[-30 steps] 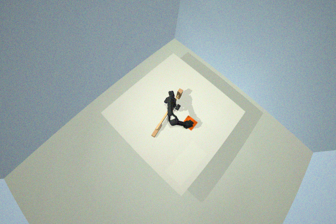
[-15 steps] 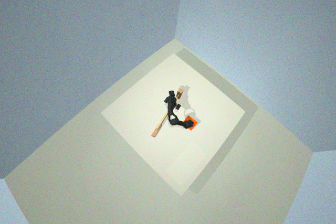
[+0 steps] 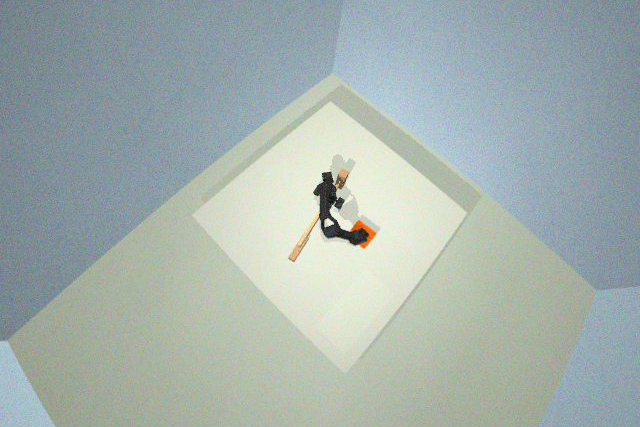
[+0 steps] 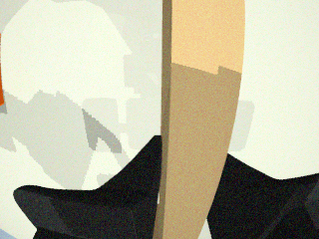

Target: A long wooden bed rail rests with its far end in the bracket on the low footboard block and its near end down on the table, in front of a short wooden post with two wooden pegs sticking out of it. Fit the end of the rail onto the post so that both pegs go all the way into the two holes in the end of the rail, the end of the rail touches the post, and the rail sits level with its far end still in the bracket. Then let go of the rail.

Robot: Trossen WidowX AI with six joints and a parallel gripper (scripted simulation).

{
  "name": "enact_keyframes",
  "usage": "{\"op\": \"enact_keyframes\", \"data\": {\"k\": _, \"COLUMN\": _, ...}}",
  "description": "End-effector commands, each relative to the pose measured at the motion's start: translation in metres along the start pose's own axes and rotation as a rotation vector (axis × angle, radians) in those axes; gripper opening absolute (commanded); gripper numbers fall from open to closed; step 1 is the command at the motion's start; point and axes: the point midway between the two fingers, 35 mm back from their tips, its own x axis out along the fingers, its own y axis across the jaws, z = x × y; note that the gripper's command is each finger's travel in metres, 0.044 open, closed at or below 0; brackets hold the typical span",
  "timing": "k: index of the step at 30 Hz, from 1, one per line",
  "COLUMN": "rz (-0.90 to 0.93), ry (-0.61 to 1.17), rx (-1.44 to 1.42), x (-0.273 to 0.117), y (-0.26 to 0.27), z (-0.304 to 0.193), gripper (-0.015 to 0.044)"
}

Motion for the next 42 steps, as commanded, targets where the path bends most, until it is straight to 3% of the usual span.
{"op": "enact_keyframes", "data": {"k": 1, "rz": -0.008, "ry": 0.008, "rx": -0.002, "x": -0.003, "y": -0.001, "z": -0.003, "gripper": 0.0000}}
{"op": "enact_keyframes", "data": {"k": 42, "rz": -0.008, "ry": 0.008, "rx": -0.002, "x": -0.004, "y": -0.001, "z": -0.015, "gripper": 0.0000}}
